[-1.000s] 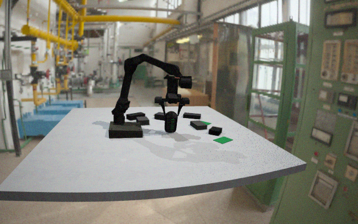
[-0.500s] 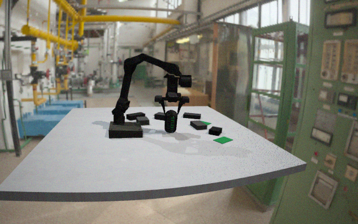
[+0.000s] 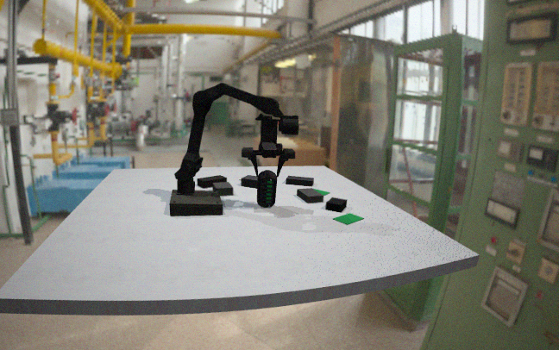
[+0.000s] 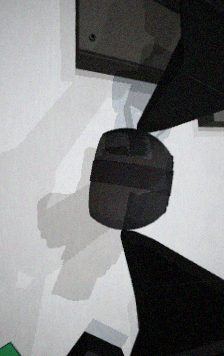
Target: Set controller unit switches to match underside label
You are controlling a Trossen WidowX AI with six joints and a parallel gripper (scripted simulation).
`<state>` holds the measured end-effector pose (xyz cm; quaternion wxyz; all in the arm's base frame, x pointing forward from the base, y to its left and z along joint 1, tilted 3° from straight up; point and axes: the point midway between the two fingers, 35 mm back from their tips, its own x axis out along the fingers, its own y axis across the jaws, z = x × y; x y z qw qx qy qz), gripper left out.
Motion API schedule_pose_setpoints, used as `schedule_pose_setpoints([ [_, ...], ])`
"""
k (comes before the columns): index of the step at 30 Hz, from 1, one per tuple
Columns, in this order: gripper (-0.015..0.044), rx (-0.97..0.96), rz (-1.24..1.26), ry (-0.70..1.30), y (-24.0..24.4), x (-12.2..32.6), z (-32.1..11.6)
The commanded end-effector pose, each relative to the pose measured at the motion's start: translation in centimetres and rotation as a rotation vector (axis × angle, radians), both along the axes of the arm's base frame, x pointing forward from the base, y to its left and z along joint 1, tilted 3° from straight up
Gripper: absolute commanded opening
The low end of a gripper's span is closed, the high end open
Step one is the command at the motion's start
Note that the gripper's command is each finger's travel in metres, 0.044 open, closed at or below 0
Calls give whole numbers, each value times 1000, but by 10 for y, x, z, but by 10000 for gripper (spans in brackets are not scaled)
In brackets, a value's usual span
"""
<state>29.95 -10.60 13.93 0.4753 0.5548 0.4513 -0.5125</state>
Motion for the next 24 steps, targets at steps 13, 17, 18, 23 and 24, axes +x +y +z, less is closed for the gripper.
schedule_pose_setpoints([
  [13,336,8,3,-1,16,2,3],
  [17,336,9,3,-1,19,3,4],
  [18,336,9,3,-1,20,3,4],
  [23,337,9,3,-1,23,3,4],
  [24,337,9,3,-1,24,3,4],
])
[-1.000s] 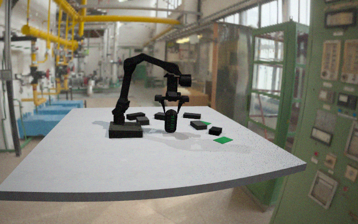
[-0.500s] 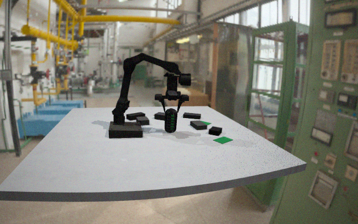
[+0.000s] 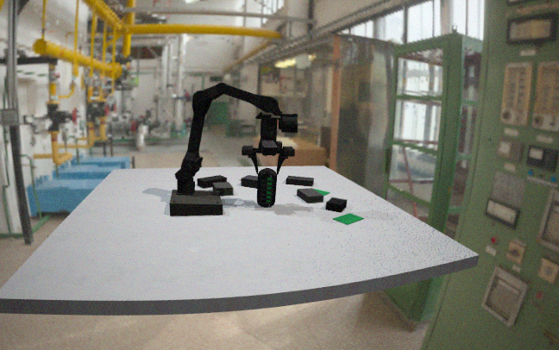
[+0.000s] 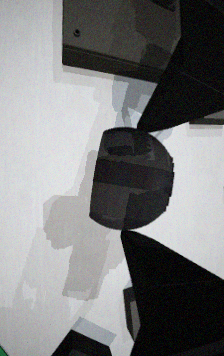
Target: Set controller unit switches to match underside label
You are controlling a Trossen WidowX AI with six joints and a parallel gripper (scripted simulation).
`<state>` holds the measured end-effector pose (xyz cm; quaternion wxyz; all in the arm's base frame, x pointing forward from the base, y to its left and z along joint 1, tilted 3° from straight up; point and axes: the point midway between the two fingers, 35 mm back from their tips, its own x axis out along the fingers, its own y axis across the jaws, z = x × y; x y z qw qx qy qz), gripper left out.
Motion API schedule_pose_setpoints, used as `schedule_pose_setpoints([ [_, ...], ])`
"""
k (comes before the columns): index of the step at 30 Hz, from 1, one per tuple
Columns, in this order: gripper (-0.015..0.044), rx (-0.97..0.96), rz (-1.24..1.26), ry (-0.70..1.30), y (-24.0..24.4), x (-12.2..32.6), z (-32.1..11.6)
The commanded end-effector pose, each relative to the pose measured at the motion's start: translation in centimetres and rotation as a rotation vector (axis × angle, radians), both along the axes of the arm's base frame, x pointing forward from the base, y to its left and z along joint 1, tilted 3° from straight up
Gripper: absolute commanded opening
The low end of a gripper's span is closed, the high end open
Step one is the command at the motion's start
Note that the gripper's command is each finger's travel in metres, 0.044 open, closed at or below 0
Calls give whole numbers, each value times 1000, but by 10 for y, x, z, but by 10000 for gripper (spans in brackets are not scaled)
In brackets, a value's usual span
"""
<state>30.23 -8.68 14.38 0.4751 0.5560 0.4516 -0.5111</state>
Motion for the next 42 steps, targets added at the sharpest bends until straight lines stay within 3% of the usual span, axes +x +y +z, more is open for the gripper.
schedule_pose_setpoints([
  [1,337,6,2,1,5,0,0],
  [42,338,9,2,1,36,5,2],
])
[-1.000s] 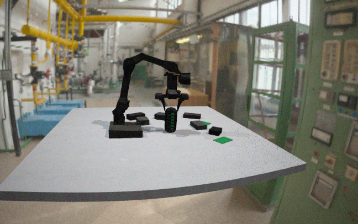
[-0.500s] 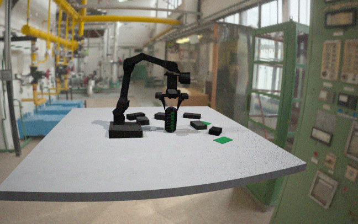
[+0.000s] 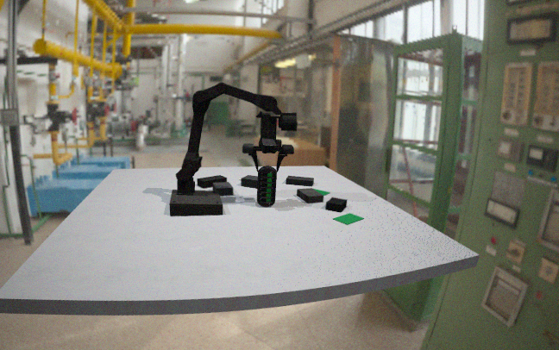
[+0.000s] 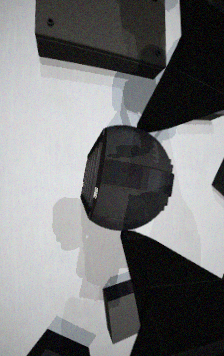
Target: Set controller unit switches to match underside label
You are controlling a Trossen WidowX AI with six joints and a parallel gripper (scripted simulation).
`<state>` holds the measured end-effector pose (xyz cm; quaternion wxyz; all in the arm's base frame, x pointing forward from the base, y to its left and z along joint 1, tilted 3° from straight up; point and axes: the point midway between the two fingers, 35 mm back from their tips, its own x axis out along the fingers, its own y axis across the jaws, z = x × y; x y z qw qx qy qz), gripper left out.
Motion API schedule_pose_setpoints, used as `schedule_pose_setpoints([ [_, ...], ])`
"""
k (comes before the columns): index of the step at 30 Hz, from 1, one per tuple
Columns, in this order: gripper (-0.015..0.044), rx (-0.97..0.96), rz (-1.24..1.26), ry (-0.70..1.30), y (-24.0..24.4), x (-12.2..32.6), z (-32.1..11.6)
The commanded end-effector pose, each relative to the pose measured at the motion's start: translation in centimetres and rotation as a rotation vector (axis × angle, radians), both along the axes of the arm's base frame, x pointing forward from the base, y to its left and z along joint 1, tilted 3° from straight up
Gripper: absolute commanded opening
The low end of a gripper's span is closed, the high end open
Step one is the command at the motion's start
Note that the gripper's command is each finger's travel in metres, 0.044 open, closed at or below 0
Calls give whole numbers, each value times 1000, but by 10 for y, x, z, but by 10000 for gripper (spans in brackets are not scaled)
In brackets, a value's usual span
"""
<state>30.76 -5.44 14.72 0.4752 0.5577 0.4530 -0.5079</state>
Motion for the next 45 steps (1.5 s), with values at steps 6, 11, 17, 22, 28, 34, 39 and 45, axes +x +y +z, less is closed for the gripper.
schedule_pose_setpoints([
  [6,338,3,-1,4,9,0,-2],
  [11,338,3,-1,4,13,1,-2],
  [17,338,4,-1,4,18,2,-3],
  [22,338,4,-1,4,22,2,-3],
  [28,338,5,-1,4,27,3,-4],
  [34,338,5,-1,4,31,4,-4],
  [39,338,5,-1,4,35,4,-5],
  [45,338,6,-1,4,40,5,-6],
])
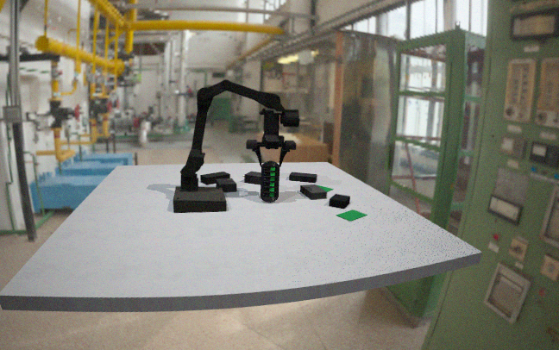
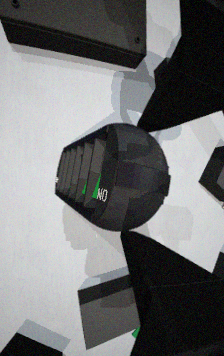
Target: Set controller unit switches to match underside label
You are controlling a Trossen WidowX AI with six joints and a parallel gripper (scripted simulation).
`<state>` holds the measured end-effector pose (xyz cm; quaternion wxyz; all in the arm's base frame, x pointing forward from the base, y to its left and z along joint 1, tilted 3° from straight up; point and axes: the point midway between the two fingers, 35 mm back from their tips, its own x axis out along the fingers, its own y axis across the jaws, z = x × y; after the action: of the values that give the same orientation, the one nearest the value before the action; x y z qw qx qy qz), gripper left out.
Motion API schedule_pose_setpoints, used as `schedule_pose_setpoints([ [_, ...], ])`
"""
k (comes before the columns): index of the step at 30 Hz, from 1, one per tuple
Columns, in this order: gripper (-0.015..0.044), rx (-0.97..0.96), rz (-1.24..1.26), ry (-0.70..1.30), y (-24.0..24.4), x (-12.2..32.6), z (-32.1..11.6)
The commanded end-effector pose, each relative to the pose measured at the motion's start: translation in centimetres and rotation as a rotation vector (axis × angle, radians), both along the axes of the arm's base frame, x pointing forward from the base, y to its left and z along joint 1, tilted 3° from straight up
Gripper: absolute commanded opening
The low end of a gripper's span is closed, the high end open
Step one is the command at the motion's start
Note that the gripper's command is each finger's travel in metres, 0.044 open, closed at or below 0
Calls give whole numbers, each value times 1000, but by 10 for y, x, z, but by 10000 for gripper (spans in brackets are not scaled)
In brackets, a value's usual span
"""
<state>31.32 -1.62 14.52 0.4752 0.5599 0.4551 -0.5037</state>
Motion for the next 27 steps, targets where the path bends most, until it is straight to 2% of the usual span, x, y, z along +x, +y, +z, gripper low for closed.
schedule_pose_setpoints([
  [1,338,-2,-5,9,3,-1,-4],
  [27,338,-1,-5,9,23,3,-9],
])
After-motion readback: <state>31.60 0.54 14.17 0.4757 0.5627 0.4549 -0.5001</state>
